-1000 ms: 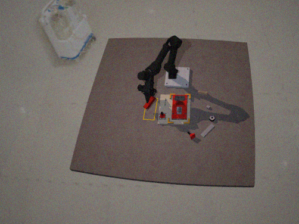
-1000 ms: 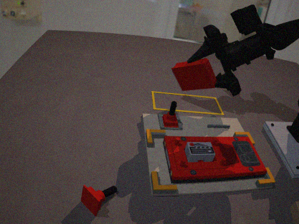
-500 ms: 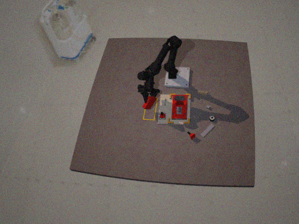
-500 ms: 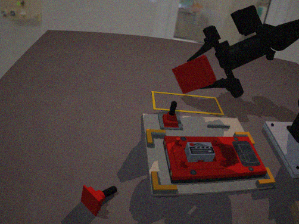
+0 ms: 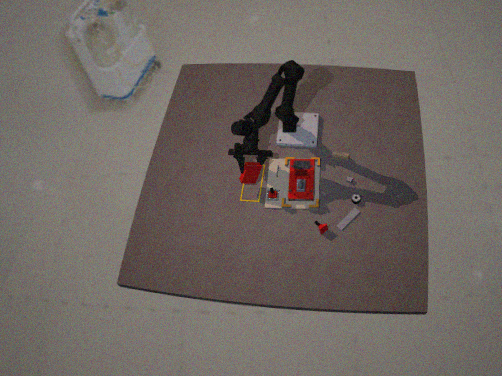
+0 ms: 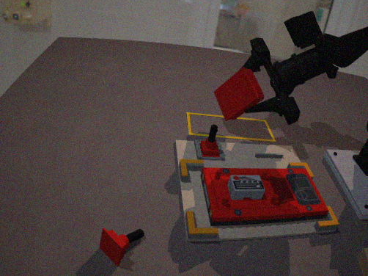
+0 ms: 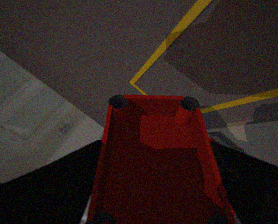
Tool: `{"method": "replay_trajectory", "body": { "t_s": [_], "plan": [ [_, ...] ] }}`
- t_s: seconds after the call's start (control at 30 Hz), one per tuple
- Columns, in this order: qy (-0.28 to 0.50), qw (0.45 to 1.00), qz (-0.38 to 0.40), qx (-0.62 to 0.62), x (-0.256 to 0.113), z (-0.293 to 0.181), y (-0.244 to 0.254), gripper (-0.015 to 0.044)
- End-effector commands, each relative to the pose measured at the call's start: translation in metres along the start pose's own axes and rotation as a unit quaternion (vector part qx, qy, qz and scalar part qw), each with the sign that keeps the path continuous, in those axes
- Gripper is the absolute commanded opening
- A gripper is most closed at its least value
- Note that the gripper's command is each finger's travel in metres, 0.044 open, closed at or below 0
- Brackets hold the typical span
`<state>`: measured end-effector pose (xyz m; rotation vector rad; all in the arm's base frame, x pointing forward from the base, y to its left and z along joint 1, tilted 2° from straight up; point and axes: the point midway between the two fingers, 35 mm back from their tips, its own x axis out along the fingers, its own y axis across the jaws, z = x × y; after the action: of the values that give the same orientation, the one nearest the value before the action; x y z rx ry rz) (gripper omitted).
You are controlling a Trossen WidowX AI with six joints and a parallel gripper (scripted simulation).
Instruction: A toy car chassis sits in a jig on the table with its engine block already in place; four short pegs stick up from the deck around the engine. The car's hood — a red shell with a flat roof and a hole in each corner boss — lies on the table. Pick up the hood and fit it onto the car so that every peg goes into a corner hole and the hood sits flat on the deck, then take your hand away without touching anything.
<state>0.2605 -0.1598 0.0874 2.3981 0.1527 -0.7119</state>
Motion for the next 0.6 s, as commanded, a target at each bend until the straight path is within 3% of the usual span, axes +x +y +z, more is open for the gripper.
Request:
{"method": "replay_trajectory", "body": {
  "t_s": [0.0, 0.57],
  "plan": [
    [0.0, 0.998, -0.003, 0.064, 0.002, 0.005, -0.005, 0.0],
    [-0.001, 0.95, -0.004, 0.313, 0.011, 0.036, -0.031, 0.0]
  ]
}}
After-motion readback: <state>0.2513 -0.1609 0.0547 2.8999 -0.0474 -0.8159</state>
